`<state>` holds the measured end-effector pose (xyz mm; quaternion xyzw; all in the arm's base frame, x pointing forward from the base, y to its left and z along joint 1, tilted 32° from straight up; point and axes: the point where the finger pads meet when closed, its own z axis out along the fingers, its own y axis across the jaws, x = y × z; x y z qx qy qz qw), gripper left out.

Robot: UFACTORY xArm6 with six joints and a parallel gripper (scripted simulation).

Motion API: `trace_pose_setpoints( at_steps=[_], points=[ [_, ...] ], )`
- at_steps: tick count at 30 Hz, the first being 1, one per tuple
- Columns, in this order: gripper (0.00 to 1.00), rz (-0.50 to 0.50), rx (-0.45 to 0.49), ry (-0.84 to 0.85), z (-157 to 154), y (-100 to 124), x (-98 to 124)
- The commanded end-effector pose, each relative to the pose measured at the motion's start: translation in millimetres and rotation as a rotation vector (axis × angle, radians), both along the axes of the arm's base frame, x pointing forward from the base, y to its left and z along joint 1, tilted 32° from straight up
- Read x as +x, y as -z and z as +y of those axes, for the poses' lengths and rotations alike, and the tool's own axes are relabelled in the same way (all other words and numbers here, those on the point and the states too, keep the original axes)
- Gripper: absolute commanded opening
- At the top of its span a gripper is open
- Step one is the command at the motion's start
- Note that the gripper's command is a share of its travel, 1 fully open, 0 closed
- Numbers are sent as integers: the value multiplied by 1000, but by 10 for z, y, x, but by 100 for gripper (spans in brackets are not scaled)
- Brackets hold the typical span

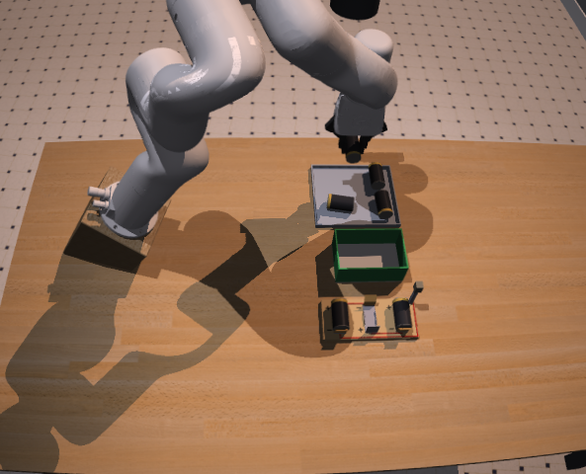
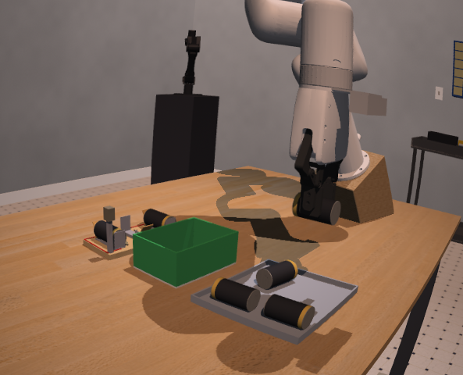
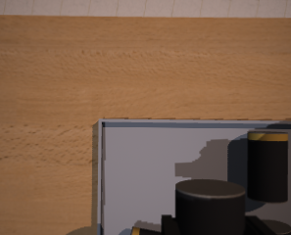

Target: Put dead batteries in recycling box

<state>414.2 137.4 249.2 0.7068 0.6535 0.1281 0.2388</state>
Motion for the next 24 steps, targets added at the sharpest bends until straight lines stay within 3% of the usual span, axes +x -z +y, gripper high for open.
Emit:
trace_pose_setpoints(
  at_steps=[1,24],
  points=[
    [28,-3,-8,12,160,12,44],
    [28,-3,-8,12,235,25,49]
  ],
)
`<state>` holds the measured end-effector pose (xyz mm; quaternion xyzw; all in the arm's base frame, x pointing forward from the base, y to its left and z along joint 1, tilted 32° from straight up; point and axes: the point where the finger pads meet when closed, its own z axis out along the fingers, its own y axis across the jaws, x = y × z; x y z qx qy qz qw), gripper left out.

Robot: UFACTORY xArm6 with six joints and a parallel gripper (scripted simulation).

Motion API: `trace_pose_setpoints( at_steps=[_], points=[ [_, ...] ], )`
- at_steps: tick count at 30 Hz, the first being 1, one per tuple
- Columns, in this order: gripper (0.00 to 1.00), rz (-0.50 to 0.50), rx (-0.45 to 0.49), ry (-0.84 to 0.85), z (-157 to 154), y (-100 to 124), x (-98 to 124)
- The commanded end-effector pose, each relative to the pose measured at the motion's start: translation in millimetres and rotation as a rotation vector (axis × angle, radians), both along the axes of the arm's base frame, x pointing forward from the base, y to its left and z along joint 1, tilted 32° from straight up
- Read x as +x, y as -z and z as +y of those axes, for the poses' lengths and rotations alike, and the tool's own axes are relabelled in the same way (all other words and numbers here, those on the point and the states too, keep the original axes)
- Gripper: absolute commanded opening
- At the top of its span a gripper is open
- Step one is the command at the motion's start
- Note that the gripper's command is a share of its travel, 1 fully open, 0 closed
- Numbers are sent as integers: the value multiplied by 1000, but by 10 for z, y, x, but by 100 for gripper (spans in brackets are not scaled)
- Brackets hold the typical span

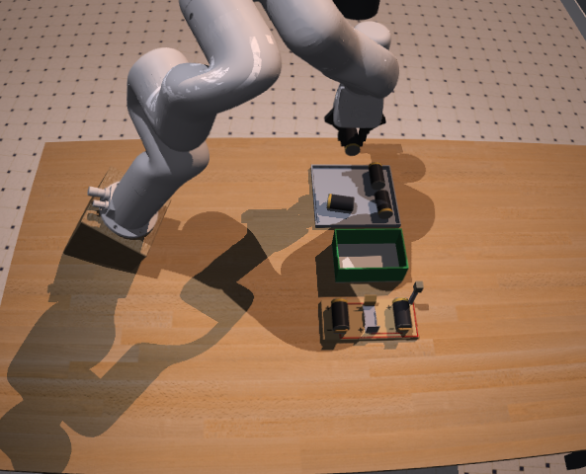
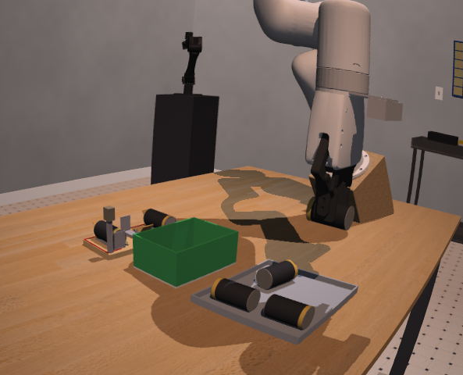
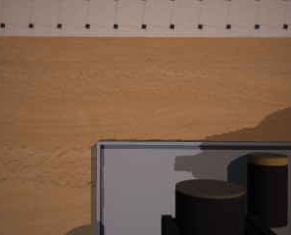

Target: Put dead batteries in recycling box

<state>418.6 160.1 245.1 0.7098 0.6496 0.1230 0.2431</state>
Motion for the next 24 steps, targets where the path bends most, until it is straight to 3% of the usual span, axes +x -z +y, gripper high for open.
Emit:
trace_pose_setpoints(
  at_steps=[1,10,12,17,24],
  points=[
    [28,-3,2,-1,8,-17,6],
    [28,-3,2,-1,6,-11,9],
    [28,-3,2,-1,-15,86,65],
    [28,-3,2,-1,-126,604,366],
    [28,-3,2,-1,-134,641,387]
  ],
)
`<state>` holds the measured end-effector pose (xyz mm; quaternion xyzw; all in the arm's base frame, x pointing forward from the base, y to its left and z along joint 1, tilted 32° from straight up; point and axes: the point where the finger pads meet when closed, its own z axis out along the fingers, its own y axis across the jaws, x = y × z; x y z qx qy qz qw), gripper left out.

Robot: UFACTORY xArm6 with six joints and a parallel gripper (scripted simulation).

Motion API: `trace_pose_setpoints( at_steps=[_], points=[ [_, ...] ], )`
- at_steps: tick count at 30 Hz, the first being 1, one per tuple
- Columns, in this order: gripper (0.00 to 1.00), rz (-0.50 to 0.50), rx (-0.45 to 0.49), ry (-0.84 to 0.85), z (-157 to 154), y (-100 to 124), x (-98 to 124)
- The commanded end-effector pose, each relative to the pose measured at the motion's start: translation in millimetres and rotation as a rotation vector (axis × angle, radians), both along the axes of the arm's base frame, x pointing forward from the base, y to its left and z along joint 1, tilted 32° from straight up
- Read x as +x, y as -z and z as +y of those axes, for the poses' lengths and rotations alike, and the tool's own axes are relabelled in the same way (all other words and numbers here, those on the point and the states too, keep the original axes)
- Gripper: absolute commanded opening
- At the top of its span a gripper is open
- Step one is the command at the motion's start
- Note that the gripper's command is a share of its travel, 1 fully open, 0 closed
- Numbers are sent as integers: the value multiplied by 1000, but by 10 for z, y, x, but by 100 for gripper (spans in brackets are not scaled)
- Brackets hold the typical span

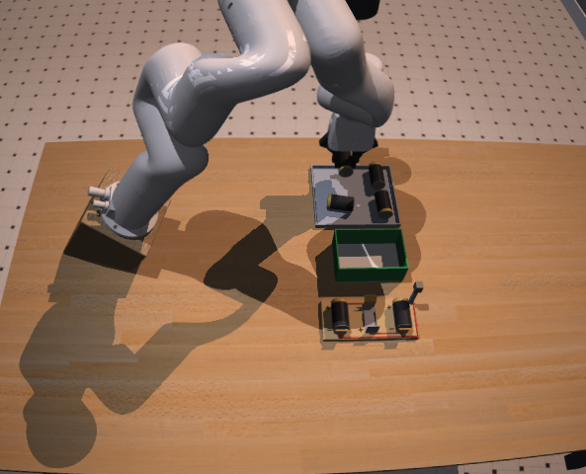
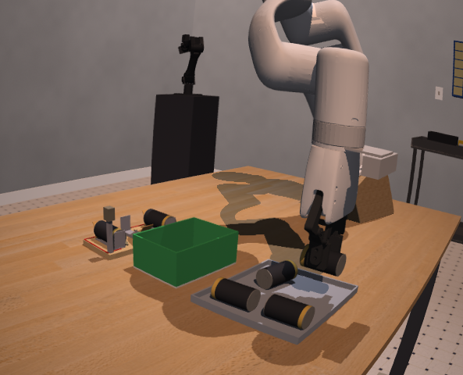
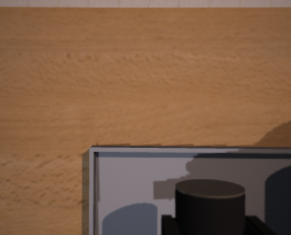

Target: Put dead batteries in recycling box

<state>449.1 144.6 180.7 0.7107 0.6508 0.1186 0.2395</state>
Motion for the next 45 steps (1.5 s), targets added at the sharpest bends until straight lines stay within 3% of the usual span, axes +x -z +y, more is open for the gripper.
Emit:
trace_pose_setpoints(
  at_steps=[1,28,45],
  points=[
    [28,-15,3,-1,21,-2,82],
    [28,-15,3,-1,24,-3,97],
    [28,-15,3,-1,-57,375,315]
  ],
)
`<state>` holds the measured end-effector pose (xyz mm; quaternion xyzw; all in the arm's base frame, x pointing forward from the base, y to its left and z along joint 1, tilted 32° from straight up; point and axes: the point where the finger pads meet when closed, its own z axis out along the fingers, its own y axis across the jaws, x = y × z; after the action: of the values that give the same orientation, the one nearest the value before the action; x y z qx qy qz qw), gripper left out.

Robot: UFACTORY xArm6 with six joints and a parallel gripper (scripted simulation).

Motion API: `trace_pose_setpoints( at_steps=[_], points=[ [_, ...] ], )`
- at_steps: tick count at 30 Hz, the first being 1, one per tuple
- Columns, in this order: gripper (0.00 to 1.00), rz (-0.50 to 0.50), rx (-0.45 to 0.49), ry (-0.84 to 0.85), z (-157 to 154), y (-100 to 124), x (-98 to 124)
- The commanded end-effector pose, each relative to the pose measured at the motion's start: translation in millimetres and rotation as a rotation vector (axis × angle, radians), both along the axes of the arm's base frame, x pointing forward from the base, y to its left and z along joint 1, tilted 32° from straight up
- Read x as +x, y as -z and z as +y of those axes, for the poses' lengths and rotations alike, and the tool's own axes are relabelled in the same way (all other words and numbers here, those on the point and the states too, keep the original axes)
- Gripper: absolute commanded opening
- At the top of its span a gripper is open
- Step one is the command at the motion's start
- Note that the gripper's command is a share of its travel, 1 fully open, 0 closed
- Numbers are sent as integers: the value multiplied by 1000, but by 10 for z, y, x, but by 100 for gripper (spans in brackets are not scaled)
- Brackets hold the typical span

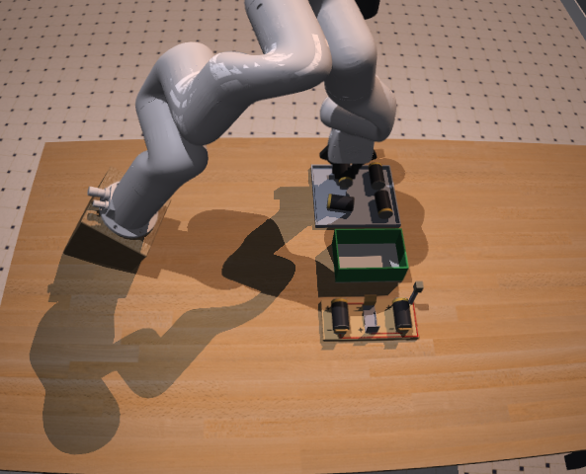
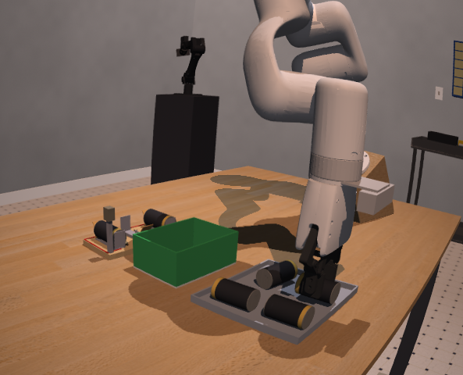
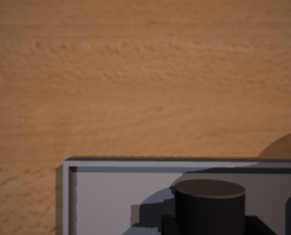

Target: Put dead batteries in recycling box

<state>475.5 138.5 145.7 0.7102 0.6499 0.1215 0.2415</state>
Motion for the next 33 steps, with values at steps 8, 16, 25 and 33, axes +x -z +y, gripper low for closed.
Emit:
trace_pose_setpoints(
  at_steps=[8,16,25,33],
  points=[
    [28,-8,2,-1,4,24,52],
    [51,-8,2,-1,4,24,52],
    [51,-8,2,-1,4,24,52],
    [51,-8,2,-1,5,21,50]
  ],
)
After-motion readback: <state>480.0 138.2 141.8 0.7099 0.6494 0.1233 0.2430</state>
